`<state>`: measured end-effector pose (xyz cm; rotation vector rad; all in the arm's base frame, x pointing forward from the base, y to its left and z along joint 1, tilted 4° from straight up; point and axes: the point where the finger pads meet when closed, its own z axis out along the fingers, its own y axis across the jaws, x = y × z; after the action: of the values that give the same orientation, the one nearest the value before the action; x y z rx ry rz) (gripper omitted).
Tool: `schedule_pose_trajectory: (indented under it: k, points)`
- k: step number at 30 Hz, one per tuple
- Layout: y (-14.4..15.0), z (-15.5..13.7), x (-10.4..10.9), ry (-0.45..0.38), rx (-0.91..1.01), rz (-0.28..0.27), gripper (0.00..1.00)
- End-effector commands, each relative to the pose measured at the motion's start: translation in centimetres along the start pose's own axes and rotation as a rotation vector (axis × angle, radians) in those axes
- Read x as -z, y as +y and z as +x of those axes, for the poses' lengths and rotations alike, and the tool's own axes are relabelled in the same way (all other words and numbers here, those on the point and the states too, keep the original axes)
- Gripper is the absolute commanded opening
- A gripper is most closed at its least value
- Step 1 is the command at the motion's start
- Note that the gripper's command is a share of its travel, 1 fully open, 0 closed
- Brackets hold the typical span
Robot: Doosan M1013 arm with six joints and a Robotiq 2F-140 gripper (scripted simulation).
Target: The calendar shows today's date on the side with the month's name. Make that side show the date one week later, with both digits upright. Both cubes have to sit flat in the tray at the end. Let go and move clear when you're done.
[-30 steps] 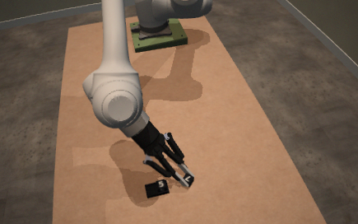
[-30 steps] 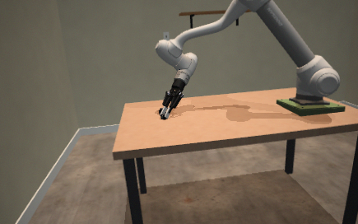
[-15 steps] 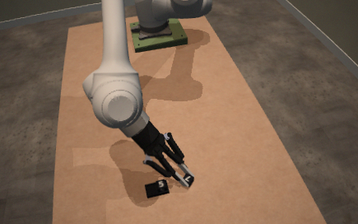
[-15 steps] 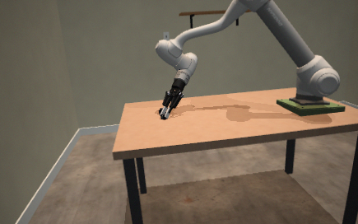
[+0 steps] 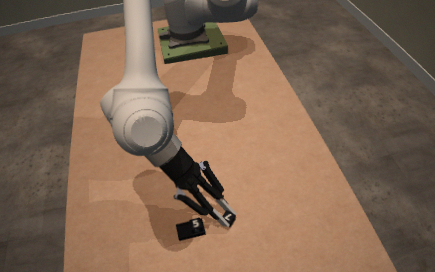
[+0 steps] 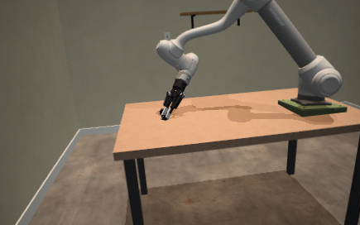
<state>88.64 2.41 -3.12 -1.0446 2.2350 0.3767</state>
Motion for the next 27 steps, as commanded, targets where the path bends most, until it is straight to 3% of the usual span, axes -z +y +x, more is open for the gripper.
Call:
schedule_pose_trajectory:
  k: [1, 23, 24, 27]
  points:
    - [0.00, 0.00, 0.00, 0.000, 0.000, 0.000, 0.24]
    - [0.00, 0.00, 0.00, 0.000, 0.000, 0.000, 0.35]
    - [0.00, 0.00, 0.00, 0.000, 0.000, 0.000, 0.46]
    - [0.00, 0.00, 0.00, 0.000, 0.000, 0.000, 0.46]
